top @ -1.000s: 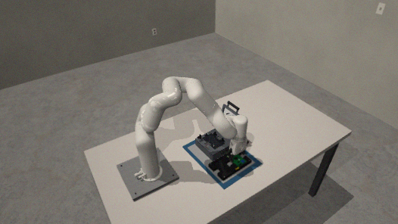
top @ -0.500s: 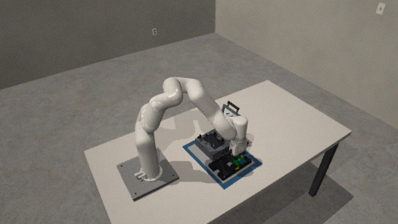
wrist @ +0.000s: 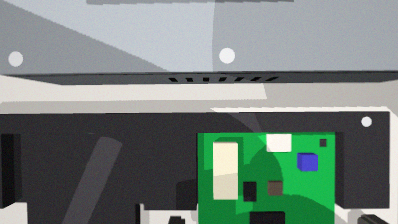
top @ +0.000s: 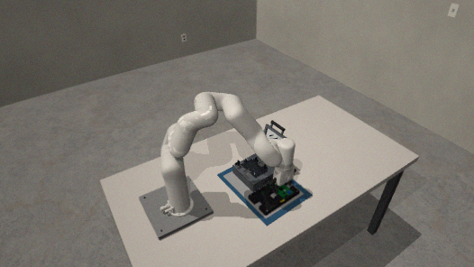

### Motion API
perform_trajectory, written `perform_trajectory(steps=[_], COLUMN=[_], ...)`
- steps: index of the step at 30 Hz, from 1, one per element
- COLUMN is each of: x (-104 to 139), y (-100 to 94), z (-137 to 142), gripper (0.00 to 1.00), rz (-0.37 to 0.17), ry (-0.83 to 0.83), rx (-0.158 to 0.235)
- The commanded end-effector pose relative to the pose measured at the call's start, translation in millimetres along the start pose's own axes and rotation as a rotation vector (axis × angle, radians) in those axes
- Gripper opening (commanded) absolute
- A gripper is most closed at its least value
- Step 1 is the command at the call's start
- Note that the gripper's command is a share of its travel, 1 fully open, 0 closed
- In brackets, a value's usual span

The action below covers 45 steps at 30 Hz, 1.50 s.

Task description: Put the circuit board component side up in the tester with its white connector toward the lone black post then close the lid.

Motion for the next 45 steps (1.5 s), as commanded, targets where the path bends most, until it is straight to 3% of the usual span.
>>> perform_trajectory(steps=[1,45], x=[0.6,0.7], y=[-1.1,13.6], z=[0.9,0.9], gripper=[1.0,1.0], rz=[-0.002,-0.002], ry=[0.0,0.0], rx=[0.003,0.003])
Point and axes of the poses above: the point where the finger pads meet when closed, its own y axis out along the fingers, its own z axis across the jaws, x = y × z, the point moved 9 cm from there along -y, back along the fingers, and after that the axes turned 11 degrees about -y, right-handed, at the moved point
